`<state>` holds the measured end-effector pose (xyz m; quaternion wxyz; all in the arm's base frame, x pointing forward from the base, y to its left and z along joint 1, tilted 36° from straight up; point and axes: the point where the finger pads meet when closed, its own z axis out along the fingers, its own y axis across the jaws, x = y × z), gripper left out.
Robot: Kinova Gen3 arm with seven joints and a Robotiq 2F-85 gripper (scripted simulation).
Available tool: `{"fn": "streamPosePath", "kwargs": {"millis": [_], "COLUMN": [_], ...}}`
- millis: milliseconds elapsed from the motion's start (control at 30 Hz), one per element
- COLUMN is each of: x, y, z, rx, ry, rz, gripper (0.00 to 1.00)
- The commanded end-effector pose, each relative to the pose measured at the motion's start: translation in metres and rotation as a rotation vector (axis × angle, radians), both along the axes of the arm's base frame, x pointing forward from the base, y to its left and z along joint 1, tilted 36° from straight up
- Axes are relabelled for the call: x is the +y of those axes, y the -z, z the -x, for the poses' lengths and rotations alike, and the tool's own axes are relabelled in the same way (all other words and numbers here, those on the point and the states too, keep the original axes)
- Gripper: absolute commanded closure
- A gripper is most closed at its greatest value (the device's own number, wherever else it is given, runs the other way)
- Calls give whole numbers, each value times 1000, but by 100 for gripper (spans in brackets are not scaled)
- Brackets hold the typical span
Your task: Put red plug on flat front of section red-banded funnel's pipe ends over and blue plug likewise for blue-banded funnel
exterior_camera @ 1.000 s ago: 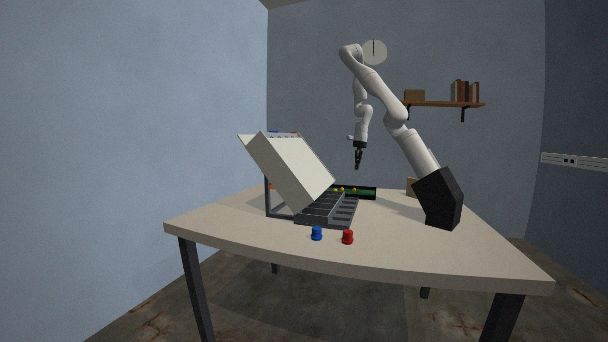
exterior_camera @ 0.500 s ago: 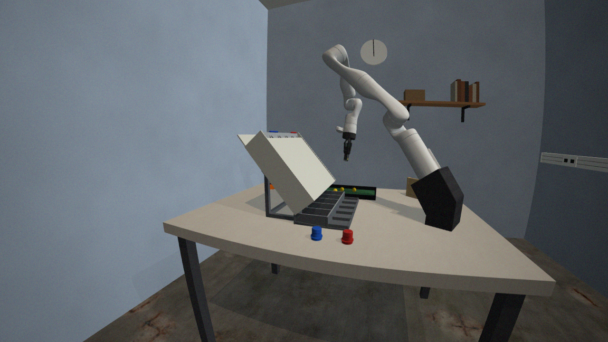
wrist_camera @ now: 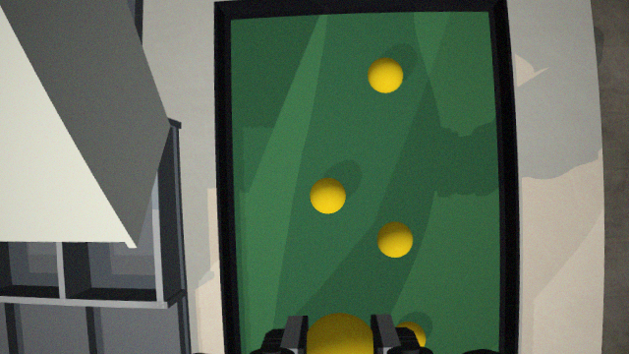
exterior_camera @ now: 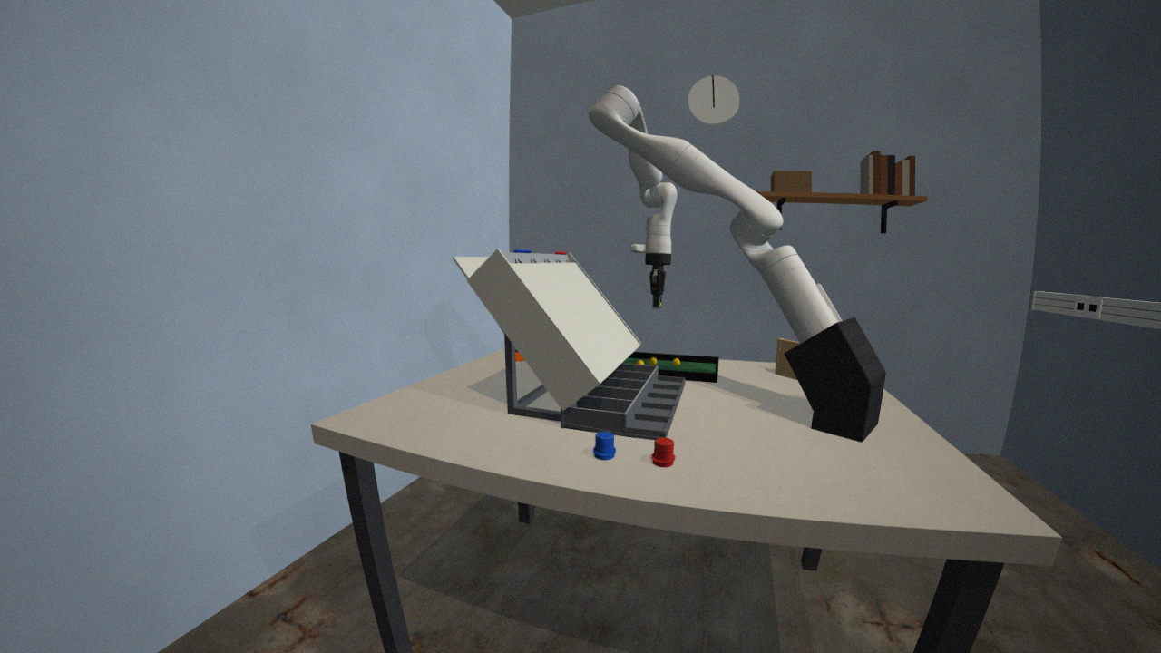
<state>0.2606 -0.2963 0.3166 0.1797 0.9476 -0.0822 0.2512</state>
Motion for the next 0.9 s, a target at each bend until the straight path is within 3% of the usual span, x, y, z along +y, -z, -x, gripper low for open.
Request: {"fn": "streamPosePath", "kwargs": {"millis": [0, 233, 433, 467, 567, 667, 867], "x": [57, 114, 114, 162, 176, 207, 207], "y": [-39, -78, -78, -114, -122, -142, -142], "z": [-13, -25, -25, -36, -39, -46, -46], "rx": [2, 2, 2, -29, -29, -29, -29], "ry": [-9, -9, -9, 11, 11, 11, 11], "rz": [0, 0, 0, -16, -16, -16, -16], "gripper": [100, 100, 100, 100, 100, 100, 100]}}
